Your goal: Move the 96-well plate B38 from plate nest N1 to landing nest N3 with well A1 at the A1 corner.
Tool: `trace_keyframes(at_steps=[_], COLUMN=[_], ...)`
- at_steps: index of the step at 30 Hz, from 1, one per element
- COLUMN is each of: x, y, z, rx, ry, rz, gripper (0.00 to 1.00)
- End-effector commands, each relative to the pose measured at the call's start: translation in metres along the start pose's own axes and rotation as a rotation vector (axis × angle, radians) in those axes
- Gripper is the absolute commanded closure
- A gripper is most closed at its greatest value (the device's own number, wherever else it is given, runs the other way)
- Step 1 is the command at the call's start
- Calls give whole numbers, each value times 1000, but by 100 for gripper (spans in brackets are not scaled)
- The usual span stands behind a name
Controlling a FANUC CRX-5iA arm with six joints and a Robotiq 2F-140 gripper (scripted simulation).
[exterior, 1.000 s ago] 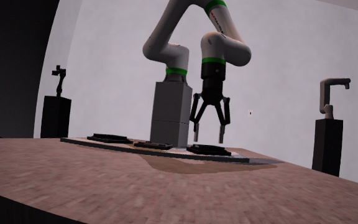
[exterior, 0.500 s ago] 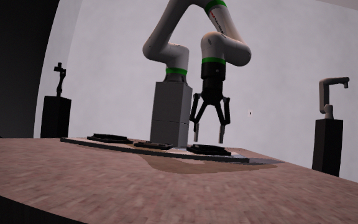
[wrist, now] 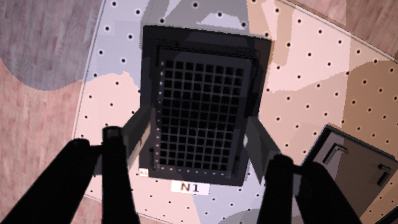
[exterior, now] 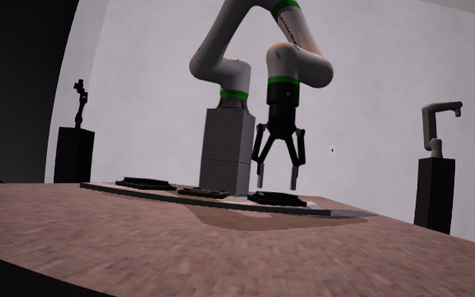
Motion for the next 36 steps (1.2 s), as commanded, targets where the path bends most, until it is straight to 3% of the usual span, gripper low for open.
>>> trace_keyframes(at_steps=[1,29,30,36], x=[0,0,0,0], y=[0,0,0,0], z=[0,0,0,0], rx=[0,0,0,0], ry=[0,0,0,0], rz=[0,0,0,0], gripper=[41,41,34,34])
Point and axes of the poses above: the point where the finger pads meet when closed, its own x axis out along the fingers, its own y axis across the jaws, z = x × y, the point moved 10 cm from there along -x, back along the fingers, and after that the axes turned 13 degrees about x, right-handed, at the moved point
